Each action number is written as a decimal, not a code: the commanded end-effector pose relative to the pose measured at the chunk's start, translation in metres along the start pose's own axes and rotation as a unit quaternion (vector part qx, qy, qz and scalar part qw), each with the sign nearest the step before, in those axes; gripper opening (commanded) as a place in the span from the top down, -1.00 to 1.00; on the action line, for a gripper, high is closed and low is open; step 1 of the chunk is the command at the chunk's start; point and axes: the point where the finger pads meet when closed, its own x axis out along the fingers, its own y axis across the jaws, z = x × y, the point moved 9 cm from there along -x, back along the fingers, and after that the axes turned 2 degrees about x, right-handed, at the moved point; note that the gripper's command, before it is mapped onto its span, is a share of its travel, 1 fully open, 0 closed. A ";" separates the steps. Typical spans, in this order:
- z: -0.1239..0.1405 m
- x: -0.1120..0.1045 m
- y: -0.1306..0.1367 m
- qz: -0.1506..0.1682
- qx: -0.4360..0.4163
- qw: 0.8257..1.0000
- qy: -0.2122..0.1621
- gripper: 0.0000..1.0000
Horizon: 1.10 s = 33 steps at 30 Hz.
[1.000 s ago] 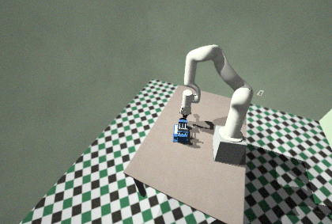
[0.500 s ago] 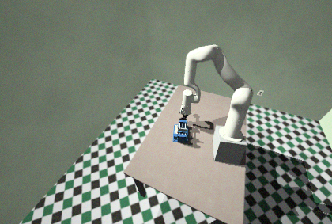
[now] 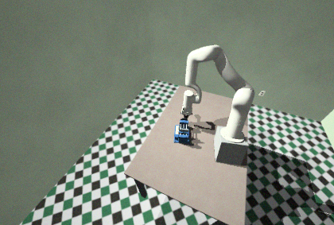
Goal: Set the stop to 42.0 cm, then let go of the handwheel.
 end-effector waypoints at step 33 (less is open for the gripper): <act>0.000 -0.005 -0.006 -0.001 0.000 1.000 0.000 0.88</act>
